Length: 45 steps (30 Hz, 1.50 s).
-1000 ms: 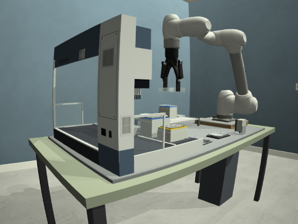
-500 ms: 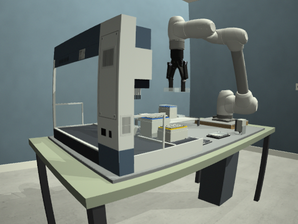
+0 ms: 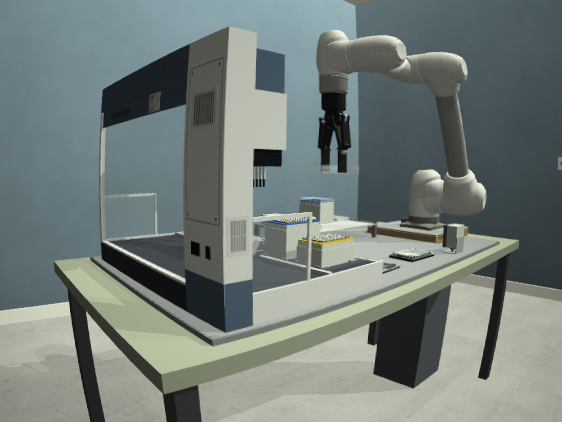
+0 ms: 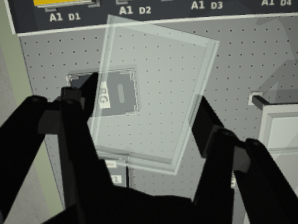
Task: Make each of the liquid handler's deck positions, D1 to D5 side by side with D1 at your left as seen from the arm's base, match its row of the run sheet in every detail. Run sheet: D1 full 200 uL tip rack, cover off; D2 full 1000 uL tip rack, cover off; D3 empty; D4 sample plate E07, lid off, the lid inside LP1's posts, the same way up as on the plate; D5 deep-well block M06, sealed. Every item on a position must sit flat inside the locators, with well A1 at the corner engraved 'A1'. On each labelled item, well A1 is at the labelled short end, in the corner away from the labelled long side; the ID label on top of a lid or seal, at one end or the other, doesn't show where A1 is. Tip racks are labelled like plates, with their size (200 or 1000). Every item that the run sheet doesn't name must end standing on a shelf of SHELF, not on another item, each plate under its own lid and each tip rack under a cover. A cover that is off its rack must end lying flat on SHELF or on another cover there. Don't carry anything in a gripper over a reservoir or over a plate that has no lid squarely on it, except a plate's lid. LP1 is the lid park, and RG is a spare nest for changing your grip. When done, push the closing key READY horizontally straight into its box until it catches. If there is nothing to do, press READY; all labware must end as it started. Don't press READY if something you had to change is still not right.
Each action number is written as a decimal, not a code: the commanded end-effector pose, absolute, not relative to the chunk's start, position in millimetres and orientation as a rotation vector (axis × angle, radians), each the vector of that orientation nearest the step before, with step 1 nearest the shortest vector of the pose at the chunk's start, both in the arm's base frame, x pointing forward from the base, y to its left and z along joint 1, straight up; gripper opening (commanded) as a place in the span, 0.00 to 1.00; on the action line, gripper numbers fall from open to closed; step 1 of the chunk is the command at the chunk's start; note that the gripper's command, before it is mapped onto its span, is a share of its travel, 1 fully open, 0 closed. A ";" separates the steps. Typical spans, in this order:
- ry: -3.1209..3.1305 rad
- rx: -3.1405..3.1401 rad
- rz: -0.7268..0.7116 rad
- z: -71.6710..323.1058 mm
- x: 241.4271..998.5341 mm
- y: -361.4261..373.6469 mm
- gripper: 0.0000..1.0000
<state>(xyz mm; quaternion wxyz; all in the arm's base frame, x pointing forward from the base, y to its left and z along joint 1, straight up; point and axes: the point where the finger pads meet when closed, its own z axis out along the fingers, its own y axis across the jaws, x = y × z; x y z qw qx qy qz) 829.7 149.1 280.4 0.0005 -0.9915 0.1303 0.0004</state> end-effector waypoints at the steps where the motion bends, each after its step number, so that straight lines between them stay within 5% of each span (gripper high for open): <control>1: 0.508 -3.099 -0.001 281.7 829.8 149.3 0.10; 45: 1.621 -2.689 0.000 281.7 829.8 149.3 0.10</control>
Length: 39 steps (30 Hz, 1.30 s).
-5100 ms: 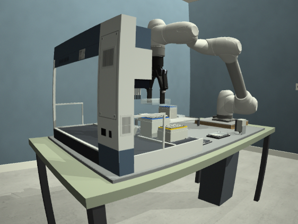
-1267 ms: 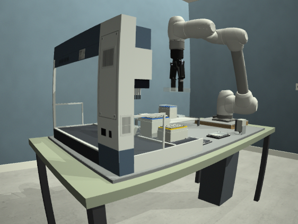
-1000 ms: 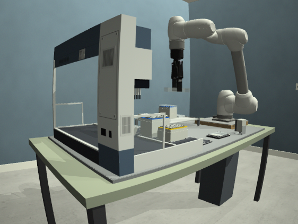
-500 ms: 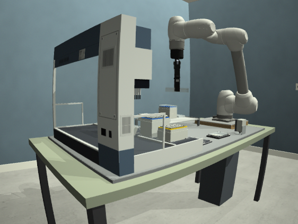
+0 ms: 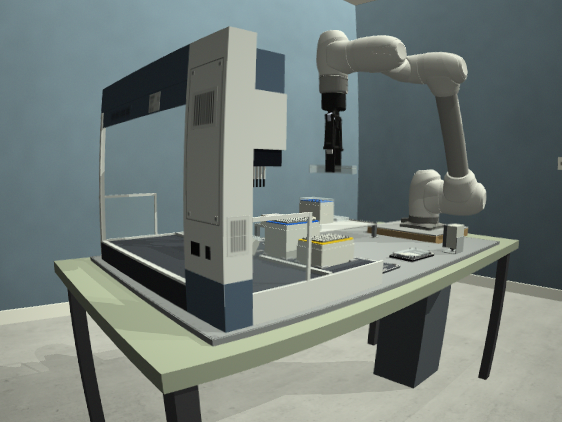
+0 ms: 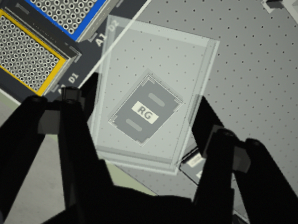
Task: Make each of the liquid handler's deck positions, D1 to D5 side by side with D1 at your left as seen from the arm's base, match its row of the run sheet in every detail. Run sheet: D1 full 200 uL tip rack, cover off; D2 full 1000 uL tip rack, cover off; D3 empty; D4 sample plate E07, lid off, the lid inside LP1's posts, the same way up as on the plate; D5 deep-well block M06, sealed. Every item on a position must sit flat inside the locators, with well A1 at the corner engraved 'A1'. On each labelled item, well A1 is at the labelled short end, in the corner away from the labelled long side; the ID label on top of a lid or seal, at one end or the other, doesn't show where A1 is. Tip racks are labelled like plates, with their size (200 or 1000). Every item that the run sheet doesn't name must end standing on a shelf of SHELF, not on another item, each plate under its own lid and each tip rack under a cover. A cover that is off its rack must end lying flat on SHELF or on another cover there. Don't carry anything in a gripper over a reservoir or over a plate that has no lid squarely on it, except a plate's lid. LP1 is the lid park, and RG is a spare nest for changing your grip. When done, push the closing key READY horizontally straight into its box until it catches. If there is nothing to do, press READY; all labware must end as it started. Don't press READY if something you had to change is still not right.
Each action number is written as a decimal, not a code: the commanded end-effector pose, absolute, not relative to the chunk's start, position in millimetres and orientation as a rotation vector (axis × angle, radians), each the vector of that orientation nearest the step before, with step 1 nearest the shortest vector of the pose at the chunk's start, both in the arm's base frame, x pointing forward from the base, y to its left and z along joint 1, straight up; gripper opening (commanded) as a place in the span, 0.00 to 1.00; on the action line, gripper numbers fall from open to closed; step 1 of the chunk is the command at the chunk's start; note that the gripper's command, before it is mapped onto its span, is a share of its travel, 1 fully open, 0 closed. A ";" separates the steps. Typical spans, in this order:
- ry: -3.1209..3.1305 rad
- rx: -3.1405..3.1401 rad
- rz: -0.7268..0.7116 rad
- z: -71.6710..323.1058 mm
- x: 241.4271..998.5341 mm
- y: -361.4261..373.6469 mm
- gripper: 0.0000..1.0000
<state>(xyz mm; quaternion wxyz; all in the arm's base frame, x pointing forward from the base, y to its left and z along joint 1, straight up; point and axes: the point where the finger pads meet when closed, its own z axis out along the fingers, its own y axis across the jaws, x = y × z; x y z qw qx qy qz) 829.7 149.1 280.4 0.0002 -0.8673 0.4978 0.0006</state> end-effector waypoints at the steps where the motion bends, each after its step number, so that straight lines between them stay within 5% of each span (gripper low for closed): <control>1: 1.648 -2.673 0.000 281.7 829.8 149.3 0.10; 39: 2.215 -2.226 0.000 281.6 830.1 134.3 0.10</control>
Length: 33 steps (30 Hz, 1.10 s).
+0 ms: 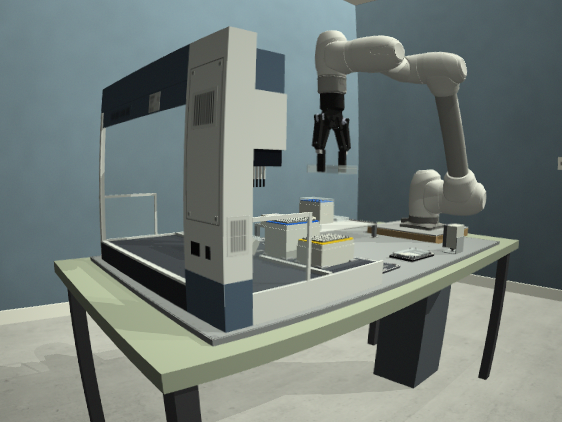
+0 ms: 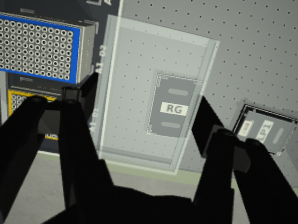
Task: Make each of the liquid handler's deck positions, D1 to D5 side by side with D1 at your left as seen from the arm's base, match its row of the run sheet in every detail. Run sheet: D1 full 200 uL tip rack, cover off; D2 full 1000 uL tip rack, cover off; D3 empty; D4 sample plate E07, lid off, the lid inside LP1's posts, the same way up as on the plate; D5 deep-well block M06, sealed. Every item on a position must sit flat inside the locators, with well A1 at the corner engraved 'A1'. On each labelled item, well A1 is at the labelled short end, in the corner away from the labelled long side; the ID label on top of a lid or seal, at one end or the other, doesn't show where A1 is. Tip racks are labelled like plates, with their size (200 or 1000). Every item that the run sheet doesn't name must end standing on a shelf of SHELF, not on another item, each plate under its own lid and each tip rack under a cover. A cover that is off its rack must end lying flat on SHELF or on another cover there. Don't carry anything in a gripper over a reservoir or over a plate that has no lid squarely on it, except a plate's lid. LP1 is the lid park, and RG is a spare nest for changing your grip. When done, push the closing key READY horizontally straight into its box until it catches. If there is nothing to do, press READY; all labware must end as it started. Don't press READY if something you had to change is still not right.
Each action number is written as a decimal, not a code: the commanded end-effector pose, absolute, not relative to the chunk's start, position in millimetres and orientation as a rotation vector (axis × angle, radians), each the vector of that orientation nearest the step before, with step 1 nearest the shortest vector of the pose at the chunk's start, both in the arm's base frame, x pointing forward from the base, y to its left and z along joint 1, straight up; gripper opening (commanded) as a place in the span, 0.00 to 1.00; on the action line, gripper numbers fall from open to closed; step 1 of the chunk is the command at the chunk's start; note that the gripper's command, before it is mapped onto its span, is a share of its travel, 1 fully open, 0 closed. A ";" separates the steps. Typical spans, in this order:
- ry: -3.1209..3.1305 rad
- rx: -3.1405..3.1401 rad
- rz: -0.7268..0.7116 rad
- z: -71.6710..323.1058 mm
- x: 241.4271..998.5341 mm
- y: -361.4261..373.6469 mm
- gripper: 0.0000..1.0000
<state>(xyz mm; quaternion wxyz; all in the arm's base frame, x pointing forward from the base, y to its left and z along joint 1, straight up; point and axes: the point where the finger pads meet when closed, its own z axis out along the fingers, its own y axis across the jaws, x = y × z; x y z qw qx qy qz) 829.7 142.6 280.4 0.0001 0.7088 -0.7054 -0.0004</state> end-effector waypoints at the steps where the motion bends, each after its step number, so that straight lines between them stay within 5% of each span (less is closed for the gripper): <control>1: -2.217 2.228 0.000 281.6 830.1 129.3 0.10; 33: -2.218 2.227 0.000 281.6 832.2 2.5 0.10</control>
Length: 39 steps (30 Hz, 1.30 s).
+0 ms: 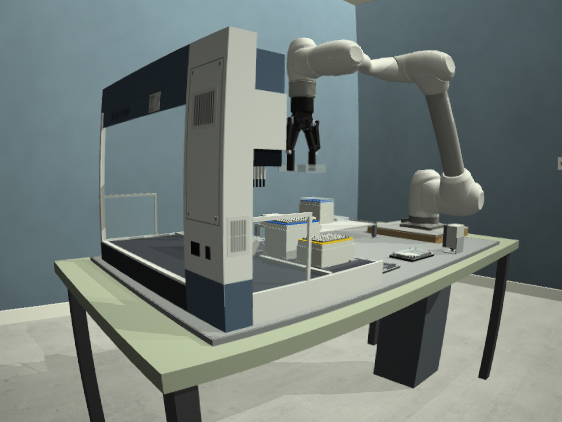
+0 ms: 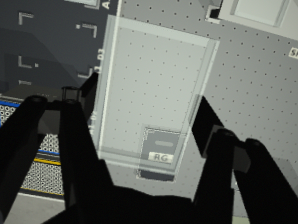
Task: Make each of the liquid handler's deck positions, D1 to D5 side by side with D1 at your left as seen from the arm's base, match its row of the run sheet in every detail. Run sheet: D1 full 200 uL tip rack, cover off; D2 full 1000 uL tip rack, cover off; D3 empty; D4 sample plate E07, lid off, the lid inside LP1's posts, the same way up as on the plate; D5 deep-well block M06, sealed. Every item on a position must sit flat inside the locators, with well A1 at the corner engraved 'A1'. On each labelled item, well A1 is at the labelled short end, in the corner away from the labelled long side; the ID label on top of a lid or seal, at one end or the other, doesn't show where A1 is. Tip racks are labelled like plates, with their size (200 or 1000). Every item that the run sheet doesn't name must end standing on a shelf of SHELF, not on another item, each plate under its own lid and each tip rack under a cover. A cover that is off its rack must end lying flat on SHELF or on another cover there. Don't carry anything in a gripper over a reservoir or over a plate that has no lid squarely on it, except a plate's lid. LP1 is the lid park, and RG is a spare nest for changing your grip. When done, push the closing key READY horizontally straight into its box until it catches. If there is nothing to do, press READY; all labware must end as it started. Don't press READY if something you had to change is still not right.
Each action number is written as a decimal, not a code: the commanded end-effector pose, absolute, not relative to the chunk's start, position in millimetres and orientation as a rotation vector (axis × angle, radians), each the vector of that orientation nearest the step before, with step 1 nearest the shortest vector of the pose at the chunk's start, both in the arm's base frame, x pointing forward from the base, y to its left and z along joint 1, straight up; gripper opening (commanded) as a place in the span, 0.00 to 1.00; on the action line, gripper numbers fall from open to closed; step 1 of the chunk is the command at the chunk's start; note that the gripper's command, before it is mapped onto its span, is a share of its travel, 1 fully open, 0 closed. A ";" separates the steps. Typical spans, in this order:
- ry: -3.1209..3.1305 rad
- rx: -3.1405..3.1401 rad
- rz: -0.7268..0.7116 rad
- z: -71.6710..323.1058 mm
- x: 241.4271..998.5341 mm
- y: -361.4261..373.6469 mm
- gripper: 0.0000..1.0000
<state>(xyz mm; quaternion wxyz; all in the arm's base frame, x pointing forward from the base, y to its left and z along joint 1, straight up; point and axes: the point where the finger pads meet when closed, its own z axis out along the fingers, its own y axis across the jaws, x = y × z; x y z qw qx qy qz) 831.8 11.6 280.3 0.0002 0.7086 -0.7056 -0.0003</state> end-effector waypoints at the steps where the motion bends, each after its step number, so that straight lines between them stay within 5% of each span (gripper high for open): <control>1: -2.218 2.227 0.000 281.6 832.3 -2.5 0.10; 39: -2.217 2.227 0.000 281.4 682.4 -6.7 0.10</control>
